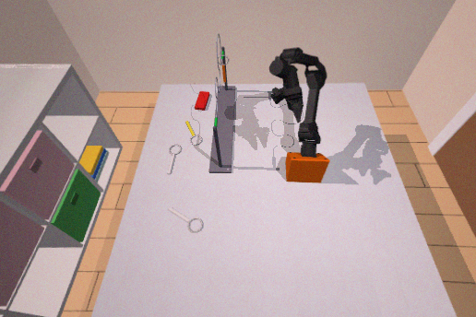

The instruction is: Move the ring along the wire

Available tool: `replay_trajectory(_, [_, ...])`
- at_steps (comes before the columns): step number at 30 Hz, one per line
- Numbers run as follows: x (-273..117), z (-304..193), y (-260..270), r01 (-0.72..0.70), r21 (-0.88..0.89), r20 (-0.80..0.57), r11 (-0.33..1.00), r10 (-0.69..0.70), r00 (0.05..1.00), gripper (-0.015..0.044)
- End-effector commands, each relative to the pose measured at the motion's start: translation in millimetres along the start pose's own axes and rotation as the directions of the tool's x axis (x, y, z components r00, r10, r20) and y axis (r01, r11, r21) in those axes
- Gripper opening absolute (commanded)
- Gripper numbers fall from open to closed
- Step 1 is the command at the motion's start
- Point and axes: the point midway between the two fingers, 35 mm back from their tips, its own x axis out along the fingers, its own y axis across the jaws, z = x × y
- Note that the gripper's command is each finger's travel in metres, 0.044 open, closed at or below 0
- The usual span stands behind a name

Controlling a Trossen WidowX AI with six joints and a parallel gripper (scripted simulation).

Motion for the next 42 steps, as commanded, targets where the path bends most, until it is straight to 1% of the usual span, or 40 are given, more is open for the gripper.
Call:
replay_trajectory(1, [-0.2, 0.5, 0.1, -0.002, -0.001, 0.002, 1.000, 0.002, 1.000, 0.0374])
replay_trajectory(4, [-2.6, 8.8, 2.1, -0.033, -0.023, 0.032, 0.999, 0.034, 0.999, 0.0295])
replay_trajectory(9, [-9.7, 36.0, 7.6, -0.106, -0.048, 0.086, 0.993, 0.110, 0.990, 0.0164])
replay_trajectory(18, [-35.1, 113.8, 6.4, -0.248, -0.097, 0.225, 0.964, 0.264, 0.938, 0.0160])
replay_trajectory(26, [-66.9, 182.2, -17.3, -0.311, -0.164, 0.387, 0.936, 0.351, 0.853, 0.0160])
replay_trajectory(34, [-105.3, 242.2, -62.5, -0.299, -0.232, 0.561, 0.925, 0.379, 0.736, 0.0160])
replay_trajectory(42, [-148.7, 288.5, -123.0, -0.217, -0.288, 0.720, 0.933, 0.360, 0.594, 0.0160])
